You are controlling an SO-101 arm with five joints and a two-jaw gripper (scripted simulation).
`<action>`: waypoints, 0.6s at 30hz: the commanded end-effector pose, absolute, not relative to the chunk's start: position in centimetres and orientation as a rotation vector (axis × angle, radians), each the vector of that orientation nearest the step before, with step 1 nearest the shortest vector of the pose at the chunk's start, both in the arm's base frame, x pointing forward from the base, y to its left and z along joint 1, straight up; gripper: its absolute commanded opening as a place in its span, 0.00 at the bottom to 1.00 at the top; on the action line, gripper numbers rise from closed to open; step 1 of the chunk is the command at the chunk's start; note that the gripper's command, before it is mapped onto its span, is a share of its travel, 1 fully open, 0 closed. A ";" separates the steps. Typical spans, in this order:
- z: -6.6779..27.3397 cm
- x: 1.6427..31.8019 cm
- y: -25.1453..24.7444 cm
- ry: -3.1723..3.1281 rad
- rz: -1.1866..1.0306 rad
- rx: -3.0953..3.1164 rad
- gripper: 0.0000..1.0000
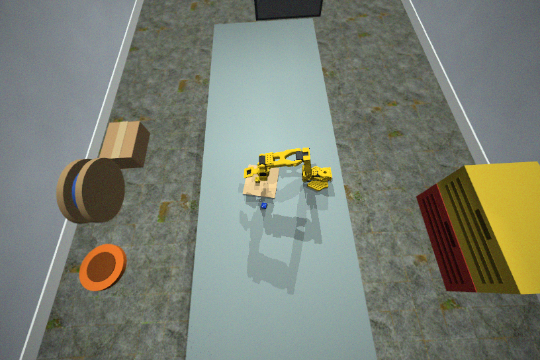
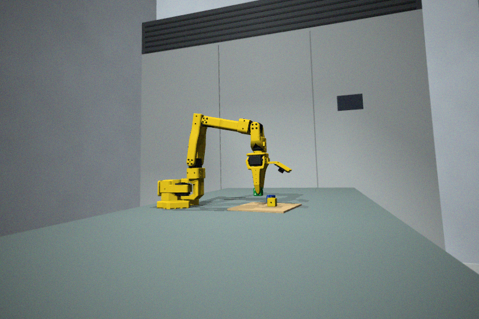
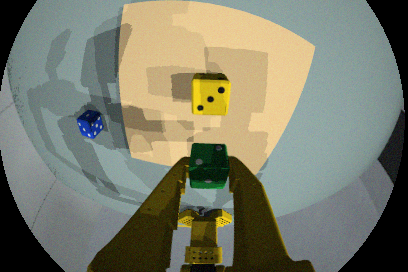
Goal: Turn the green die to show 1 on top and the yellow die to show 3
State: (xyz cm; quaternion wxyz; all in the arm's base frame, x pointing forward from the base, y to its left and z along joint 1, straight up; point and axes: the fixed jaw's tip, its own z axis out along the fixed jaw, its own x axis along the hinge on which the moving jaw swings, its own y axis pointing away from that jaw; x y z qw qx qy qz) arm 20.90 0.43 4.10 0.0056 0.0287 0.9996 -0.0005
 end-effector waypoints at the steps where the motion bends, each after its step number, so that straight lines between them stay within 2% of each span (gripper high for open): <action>1: 4.6 21.4 0.7 3.079 0.002 0.086 0.00; 18: 4.0 21.5 0.7 3.079 0.002 0.086 0.00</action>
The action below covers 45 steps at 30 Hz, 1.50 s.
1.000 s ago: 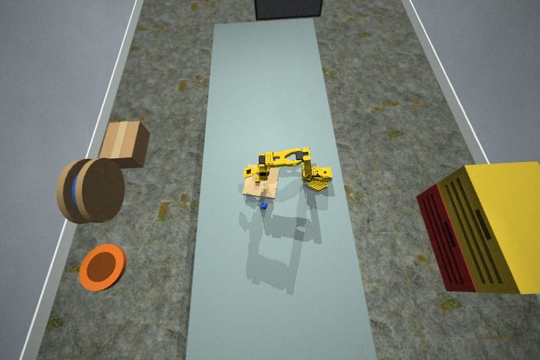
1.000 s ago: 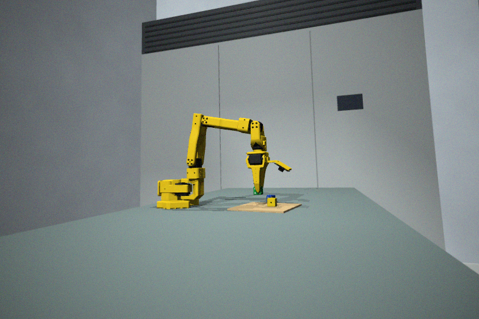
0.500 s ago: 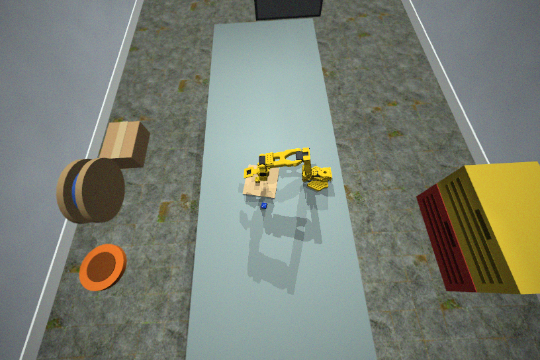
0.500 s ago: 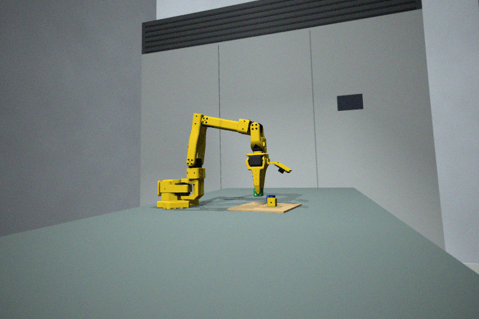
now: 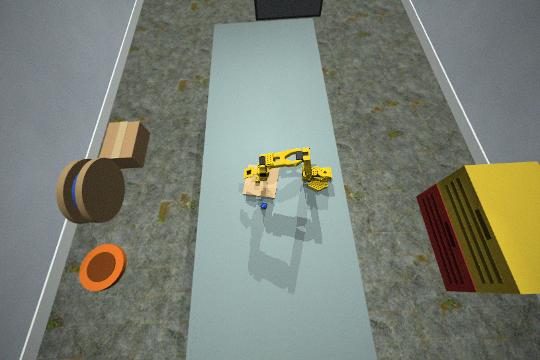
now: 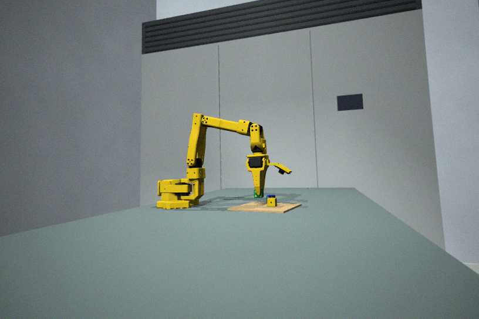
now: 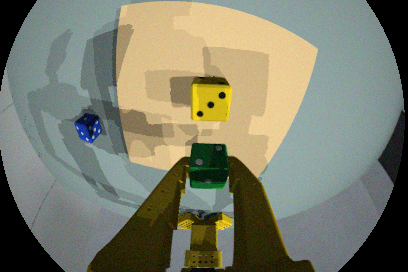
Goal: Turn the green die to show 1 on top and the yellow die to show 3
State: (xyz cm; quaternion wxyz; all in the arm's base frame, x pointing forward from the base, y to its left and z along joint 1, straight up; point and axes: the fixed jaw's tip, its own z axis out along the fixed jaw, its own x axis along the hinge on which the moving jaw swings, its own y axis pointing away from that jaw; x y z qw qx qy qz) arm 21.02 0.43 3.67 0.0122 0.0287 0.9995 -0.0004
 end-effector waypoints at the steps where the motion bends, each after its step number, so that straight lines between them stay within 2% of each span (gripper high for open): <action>1: 4.0 21.5 0.7 3.079 0.002 0.086 0.00; 45: 2.6 21.5 0.7 3.079 0.002 0.086 0.00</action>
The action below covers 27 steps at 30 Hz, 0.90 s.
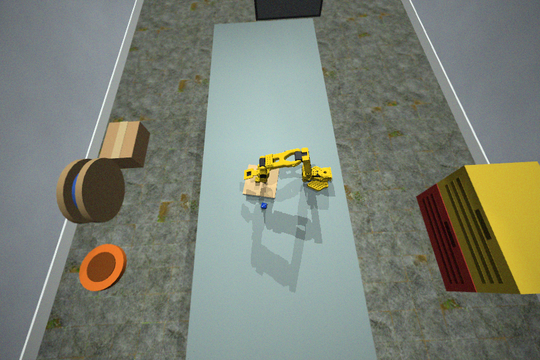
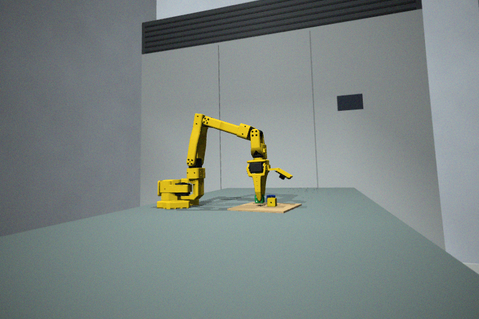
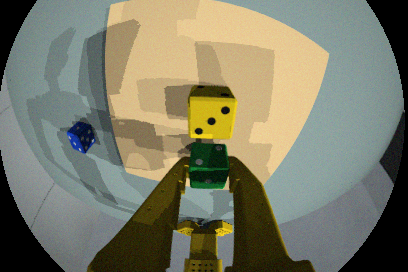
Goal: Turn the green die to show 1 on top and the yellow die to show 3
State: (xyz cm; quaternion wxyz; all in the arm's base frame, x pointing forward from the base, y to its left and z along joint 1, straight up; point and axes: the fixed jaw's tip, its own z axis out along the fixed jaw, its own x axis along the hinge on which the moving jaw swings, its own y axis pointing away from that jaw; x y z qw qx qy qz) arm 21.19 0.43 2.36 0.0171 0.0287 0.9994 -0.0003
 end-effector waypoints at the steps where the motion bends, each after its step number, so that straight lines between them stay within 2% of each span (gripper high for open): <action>1: 2.5 21.5 0.7 3.079 0.002 0.086 0.00; 27: 2.0 21.6 0.7 3.079 0.002 0.086 0.00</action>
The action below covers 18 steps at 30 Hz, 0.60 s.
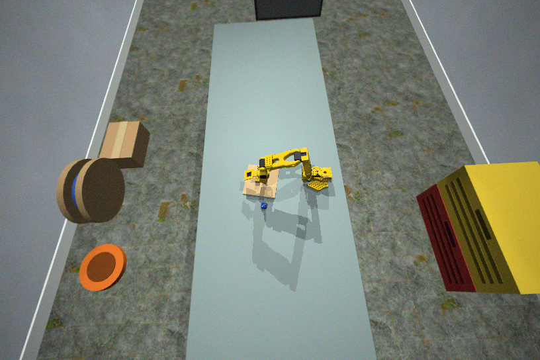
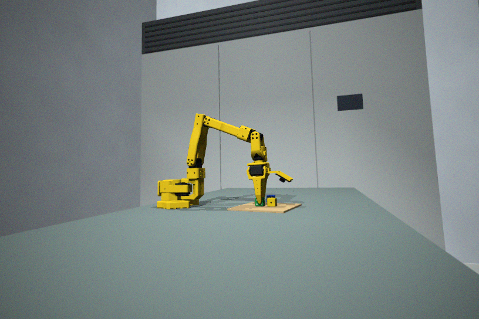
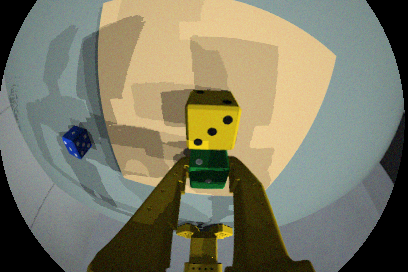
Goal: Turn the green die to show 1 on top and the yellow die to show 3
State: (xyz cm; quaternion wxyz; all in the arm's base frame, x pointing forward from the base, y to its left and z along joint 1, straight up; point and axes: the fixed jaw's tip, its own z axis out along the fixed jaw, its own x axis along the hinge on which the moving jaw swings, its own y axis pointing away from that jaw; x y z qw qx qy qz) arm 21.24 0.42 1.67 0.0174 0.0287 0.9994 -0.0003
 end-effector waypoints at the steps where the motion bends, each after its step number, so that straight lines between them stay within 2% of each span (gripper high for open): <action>1: 2.0 21.6 0.7 3.079 0.002 0.086 0.00; 18: 2.0 21.6 0.7 3.079 0.002 0.086 0.11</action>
